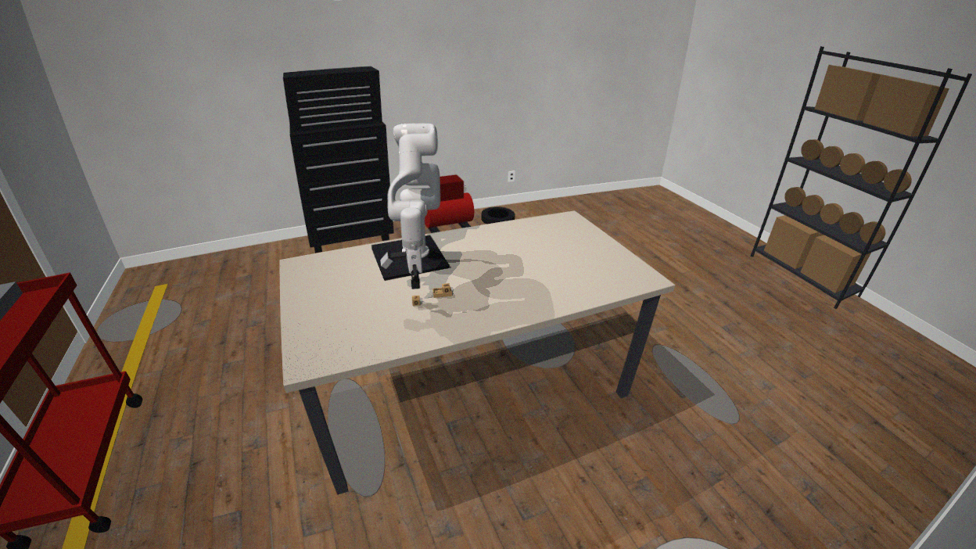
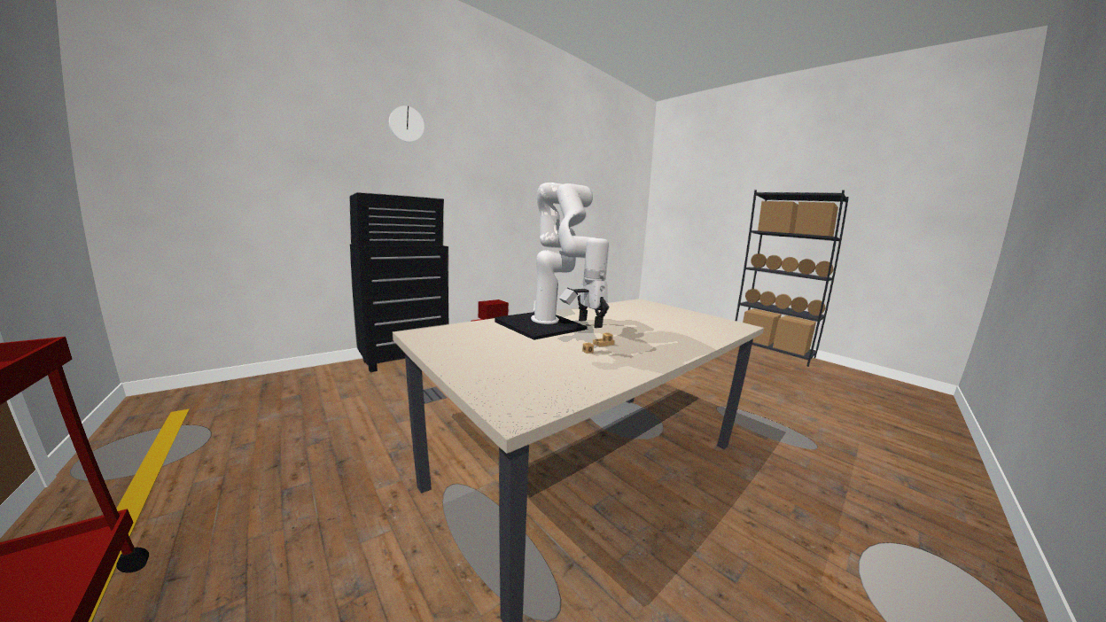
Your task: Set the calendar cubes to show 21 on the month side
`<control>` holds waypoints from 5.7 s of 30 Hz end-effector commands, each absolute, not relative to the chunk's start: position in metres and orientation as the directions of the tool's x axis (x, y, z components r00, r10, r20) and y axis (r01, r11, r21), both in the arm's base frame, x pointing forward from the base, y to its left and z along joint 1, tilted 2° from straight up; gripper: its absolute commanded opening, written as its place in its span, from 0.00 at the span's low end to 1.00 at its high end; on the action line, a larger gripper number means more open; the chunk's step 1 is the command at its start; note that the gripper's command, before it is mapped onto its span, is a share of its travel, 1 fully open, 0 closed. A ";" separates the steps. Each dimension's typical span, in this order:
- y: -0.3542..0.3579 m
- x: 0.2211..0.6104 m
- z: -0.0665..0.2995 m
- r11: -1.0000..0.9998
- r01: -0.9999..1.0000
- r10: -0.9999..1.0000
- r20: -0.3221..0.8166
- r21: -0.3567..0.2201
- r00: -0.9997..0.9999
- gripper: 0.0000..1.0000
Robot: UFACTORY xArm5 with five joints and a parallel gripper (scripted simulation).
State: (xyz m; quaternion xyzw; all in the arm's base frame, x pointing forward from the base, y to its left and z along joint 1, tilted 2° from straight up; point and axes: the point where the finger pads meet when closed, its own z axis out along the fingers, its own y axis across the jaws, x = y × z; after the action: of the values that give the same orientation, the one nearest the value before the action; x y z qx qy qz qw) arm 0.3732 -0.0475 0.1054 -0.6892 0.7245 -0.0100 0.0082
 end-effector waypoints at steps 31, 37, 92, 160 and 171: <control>-0.048 0.374 0.104 -0.890 -0.456 -0.456 0.028 -0.010 0.890 1.00; -0.048 0.374 0.103 -0.961 -0.277 -0.277 0.029 -0.004 0.960 1.00; -0.048 0.373 0.103 -0.992 -0.126 -0.126 0.029 0.000 0.992 0.47; -0.048 0.376 0.050 -0.992 -0.126 -0.126 0.030 0.000 0.992 0.47; -0.048 0.376 0.050 -0.992 -0.126 -0.126 0.030 0.000 0.992 0.47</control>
State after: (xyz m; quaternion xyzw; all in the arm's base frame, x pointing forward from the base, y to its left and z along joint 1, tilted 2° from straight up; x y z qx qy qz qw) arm 0.3749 -0.0474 0.0490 -0.9979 0.0632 -0.0131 -0.0008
